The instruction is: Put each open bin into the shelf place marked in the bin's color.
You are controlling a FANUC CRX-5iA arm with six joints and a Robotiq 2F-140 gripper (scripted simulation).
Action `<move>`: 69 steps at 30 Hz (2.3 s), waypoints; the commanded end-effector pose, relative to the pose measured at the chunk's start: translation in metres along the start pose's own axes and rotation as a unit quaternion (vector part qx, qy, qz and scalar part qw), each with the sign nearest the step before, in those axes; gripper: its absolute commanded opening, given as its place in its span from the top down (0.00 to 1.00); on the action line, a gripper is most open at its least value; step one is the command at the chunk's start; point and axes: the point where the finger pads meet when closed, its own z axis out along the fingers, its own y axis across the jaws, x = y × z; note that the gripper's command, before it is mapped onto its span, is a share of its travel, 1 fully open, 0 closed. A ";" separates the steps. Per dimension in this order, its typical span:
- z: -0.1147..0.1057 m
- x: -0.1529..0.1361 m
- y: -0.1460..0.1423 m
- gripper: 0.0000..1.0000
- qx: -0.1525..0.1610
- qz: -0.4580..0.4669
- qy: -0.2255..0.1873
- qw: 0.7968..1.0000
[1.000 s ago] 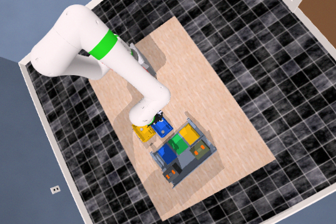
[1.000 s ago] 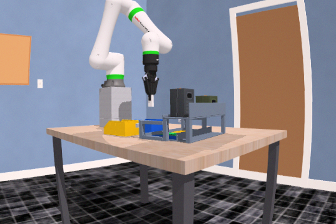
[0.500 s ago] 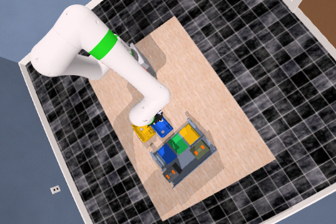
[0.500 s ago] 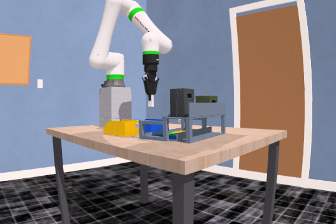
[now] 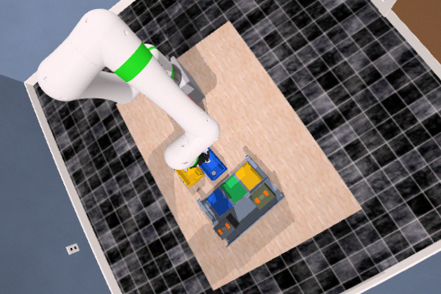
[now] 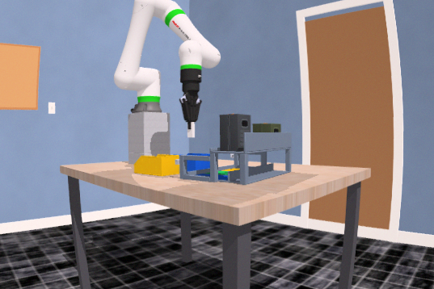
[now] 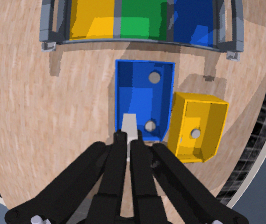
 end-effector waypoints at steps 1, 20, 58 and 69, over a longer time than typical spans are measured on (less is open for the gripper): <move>-0.001 -0.002 0.028 1.00 0.001 0.000 0.000 1.000; -0.008 -0.052 0.180 1.00 0.001 0.006 0.000 1.000; -0.009 -0.062 0.197 0.85 0.001 0.007 0.000 1.000; -0.009 -0.062 0.197 0.85 0.001 0.007 0.000 1.000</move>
